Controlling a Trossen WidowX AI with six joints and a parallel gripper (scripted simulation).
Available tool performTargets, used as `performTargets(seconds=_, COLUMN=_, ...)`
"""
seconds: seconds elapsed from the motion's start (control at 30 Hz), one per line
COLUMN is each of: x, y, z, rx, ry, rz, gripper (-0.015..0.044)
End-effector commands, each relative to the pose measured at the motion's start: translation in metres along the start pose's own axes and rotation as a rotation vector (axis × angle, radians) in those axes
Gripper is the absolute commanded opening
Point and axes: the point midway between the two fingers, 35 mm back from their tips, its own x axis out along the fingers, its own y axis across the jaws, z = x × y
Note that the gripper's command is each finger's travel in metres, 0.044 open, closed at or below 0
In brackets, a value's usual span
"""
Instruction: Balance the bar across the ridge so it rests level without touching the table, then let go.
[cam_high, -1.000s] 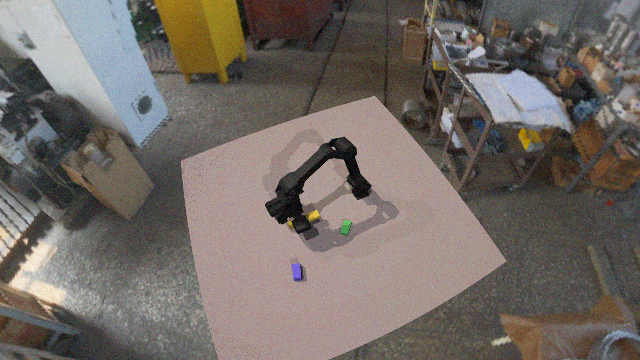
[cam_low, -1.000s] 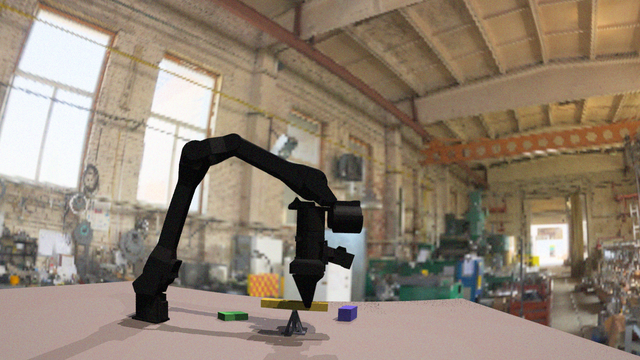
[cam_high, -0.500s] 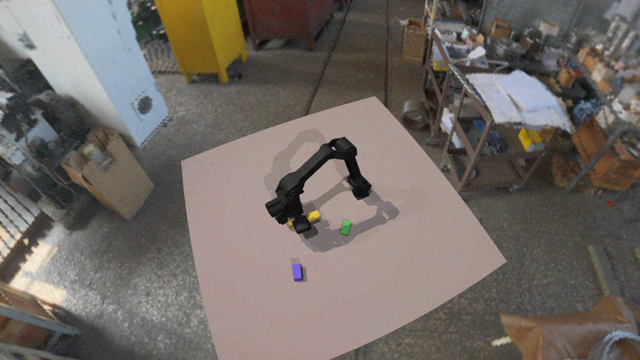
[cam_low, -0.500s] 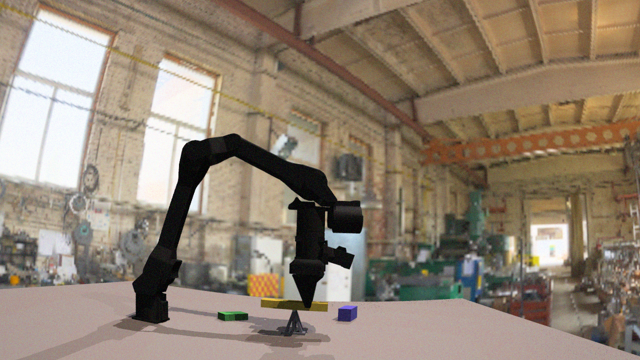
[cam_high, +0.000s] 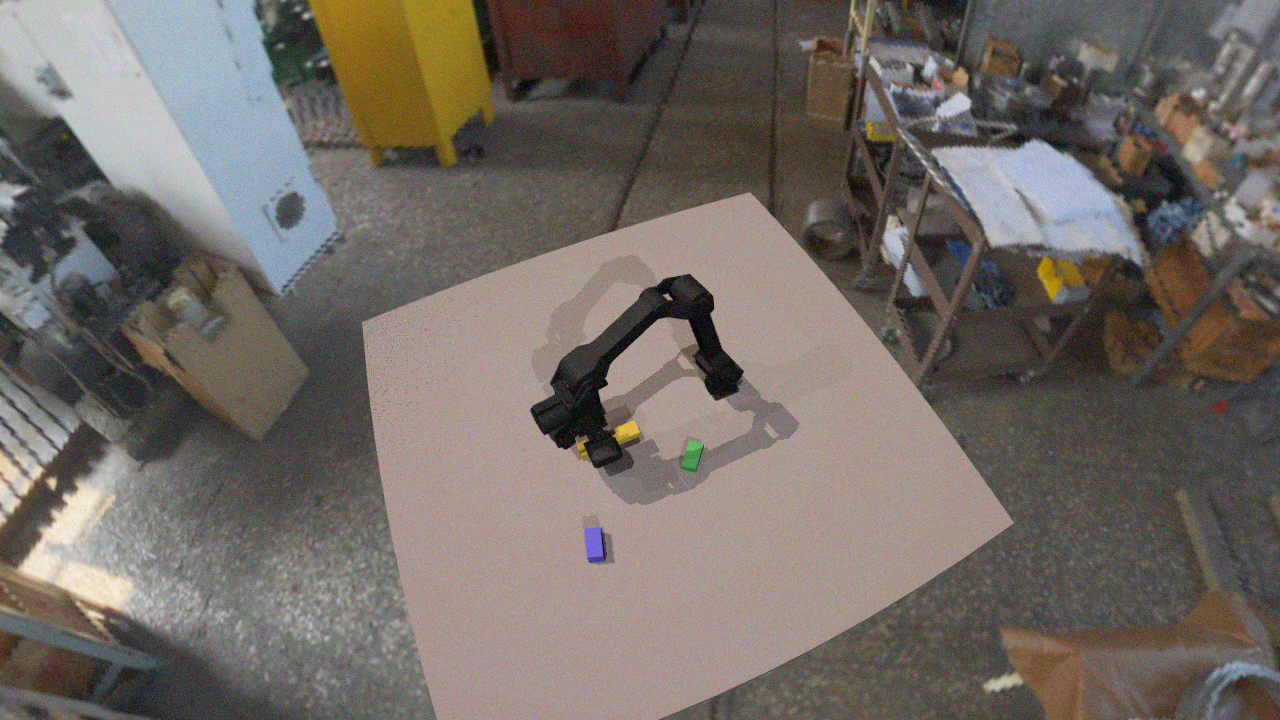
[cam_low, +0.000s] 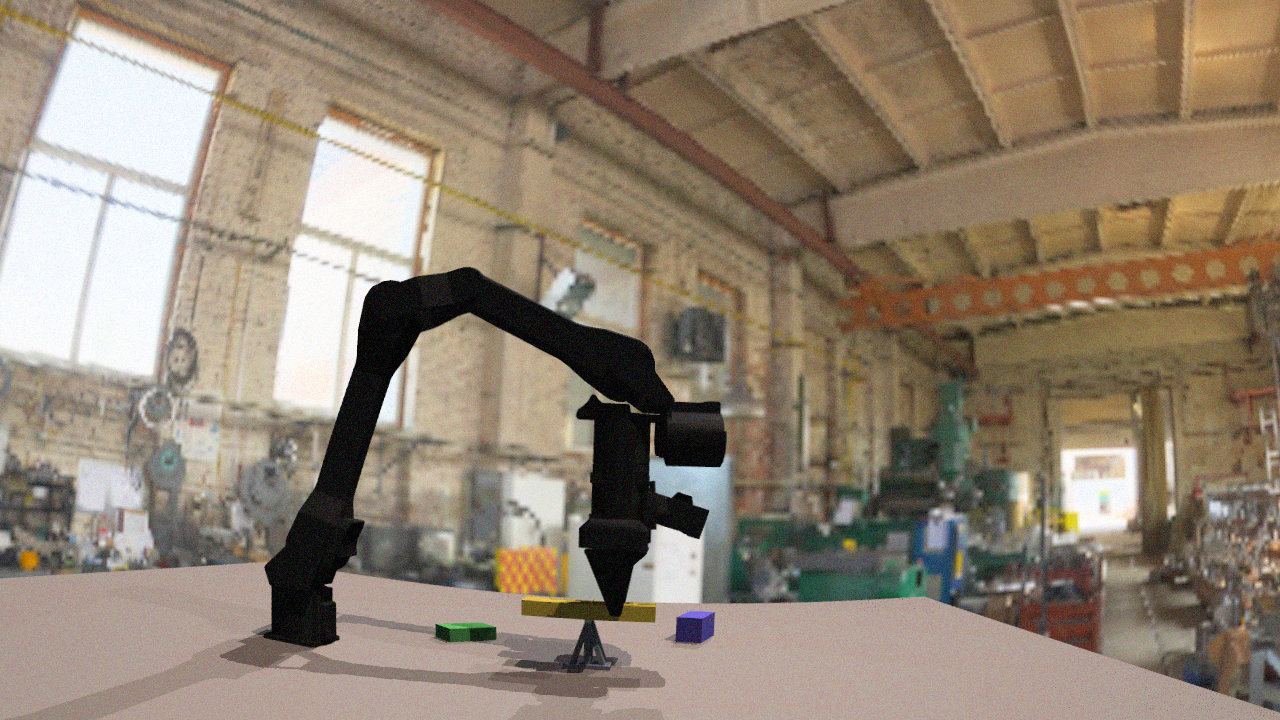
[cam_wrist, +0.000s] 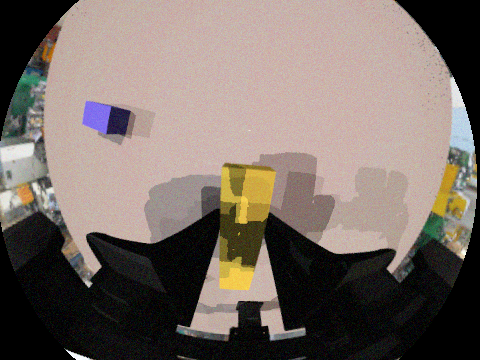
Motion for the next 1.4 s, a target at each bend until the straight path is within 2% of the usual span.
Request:
performTargets(seconds=0.0, x=0.0002, y=0.0000, z=0.0000, rx=0.000, ry=0.001, rz=0.000, gripper=0.0169)
performTargets(seconds=1.1, x=0.0002, y=0.0000, z=0.0000, rx=0.000, ry=0.001, rz=0.000, gripper=0.0185)
performTargets(seconds=1.37, x=0.0002, y=0.0000, z=0.0000, rx=0.000, ry=0.001, rz=0.000, gripper=0.0395)
